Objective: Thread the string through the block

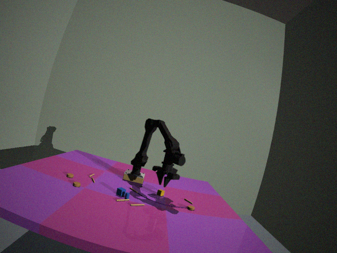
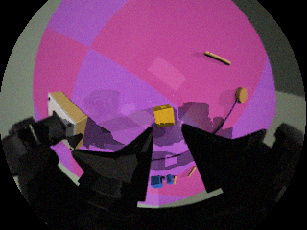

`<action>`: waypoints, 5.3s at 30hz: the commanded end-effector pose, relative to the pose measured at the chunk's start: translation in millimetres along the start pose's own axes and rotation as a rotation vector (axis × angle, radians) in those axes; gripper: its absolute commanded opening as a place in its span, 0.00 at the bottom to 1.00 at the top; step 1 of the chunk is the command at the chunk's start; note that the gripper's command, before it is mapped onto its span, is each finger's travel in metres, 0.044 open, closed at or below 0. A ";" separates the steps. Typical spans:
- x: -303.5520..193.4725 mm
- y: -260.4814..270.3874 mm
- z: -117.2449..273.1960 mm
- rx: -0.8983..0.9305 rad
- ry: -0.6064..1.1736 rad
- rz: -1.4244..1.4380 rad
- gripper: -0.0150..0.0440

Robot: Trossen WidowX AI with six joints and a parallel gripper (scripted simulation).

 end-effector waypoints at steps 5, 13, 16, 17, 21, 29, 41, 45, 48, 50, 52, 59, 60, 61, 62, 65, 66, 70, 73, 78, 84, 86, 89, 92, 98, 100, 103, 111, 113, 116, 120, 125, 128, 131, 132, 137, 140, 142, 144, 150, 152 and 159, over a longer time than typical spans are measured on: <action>0.0 0.0 0.0 0.000 0.000 0.000 0.26; 0.0 0.0 0.0 0.000 0.000 0.000 0.25; 0.0 0.0 0.0 0.000 0.000 0.000 0.25; 0.0 0.0 0.0 0.000 0.000 0.000 0.25; 0.0 0.0 0.0 0.000 0.000 0.000 0.25; 0.0 0.0 0.0 0.000 0.000 0.000 0.57; 0.0 0.0 0.0 0.000 0.000 0.000 0.31; 0.0 0.0 0.0 0.000 0.000 0.000 0.25; 0.0 0.0 0.0 0.000 0.000 0.000 0.25; 0.0 0.0 0.0 0.000 0.000 0.000 0.25; 0.0 0.0 0.0 0.000 0.000 0.000 0.25; -8.7 3.1 0.0 0.000 0.001 -0.274 0.43; -12.2 4.4 0.0 0.000 0.001 -0.385 0.48; -15.6 5.7 0.0 0.000 0.001 -0.496 0.52; -19.1 7.1 0.0 0.000 0.001 -0.607 0.57; -29.3 11.6 0.0 0.000 0.002 -0.940 0.70; -32.6 13.2 0.0 0.000 0.002 -1.051 0.74; -45.8 19.9 0.1 -0.001 0.003 -1.495 0.92; -55.4 25.4 0.1 -0.002 0.004 -1.828 1.00; -70.9 35.3 0.1 -0.005 0.005 -2.383 1.00; -85.0 45.7 0.2 -0.008 0.005 -2.885 1.00; -89.7 49.5 0.2 -0.009 0.005 -3.039 1.00; -95.2 54.2 0.2 -0.011 0.005 -3.262 1.00; -100.5 59.0 0.2 -0.013 0.005 -3.486 1.00; -111.5 69.6 0.3 -0.018 0.003 -3.938 1.00; -114.7 72.9 0.4 -0.020 0.002 -4.088 1.00; -119.4 78.0 0.4 -0.024 0.000 -4.313 1.00; -125.7 85.3 0.4 -0.031 -0.005 -4.655 1.00; -125.7 85.3 0.4 -0.031 -0.005 -4.655 1.00; -125.7 85.3 0.4 -0.031 -0.005 -4.655 1.00; -125.7 85.3 0.4 -0.031 -0.005 -4.655 1.00; -125.7 85.3 0.4 -0.031 -0.005 -4.655 0.91; -125.7 85.3 0.4 -0.031 -0.005 -4.655 0.78; -125.7 85.3 0.4 -0.031 -0.005 -4.655 0.64; -125.7 85.3 0.4 -0.031 -0.005 -4.655 0.60; -125.7 85.3 0.4 -0.031 -0.005 -4.655 0.46; -125.7 85.3 0.4 -0.031 -0.005 -4.655 0.46; -125.7 85.3 0.4 -0.031 -0.005 -4.655 0.46; -125.8 85.2 -0.4 -0.031 -0.005 -4.655 0.46; -126.4 84.7 -8.6 -0.031 -0.005 -4.655 0.46; -126.6 84.5 -12.0 -0.031 -0.005 -4.655 0.46; -127.1 84.3 -23.6 -0.031 -0.005 -4.655 0.46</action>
Point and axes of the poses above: the point midway between the two fingers, 35 mm back from their tips, its own z axis back along the fingers, its own y axis across the jaws, x = y × z, the point moved 4 cm from there along z, back along the fingers, and after that the axes turned 15 degrees about z, right-handed, at the moved point
